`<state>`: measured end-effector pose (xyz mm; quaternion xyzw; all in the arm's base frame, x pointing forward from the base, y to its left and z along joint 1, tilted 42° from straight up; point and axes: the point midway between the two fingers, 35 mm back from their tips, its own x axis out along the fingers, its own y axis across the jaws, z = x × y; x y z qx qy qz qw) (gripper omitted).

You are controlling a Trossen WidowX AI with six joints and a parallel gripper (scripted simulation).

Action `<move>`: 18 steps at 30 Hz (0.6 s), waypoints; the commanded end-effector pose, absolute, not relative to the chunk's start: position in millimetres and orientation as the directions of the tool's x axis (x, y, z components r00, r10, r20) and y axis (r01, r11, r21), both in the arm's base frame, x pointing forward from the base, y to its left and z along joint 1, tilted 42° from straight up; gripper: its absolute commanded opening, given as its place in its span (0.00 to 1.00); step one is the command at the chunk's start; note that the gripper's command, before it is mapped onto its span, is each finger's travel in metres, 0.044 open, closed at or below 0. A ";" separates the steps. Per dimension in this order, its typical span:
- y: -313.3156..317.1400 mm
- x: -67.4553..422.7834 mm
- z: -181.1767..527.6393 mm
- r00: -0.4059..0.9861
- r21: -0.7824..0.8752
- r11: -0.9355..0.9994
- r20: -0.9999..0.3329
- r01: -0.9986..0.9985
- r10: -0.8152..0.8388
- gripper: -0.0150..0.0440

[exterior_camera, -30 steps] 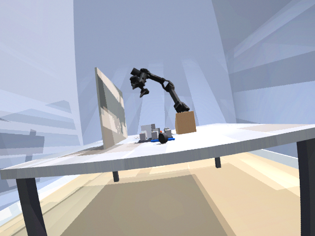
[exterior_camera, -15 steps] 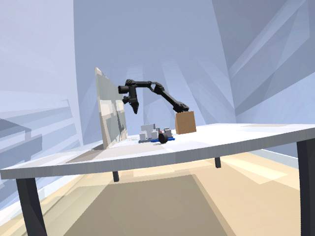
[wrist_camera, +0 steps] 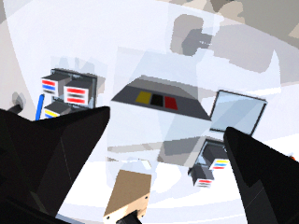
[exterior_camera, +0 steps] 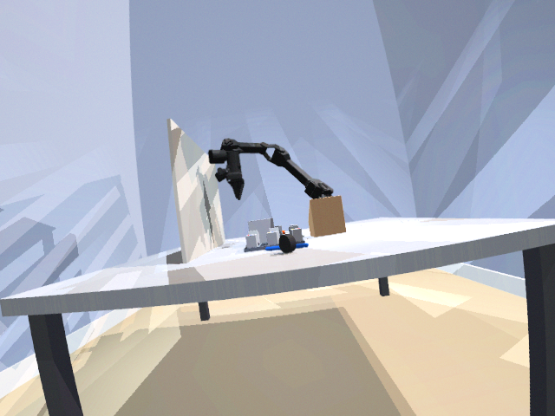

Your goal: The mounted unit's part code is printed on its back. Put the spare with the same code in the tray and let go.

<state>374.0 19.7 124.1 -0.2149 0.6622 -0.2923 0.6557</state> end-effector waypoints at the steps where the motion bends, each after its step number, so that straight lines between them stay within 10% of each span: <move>1: 23.7 373.3 120.9 -0.045 -0.671 0.738 -0.741 0.070 -0.670 1.00; 18: 169.1 244.5 -49.5 -0.064 -0.232 0.375 -0.773 -0.898 -0.632 1.00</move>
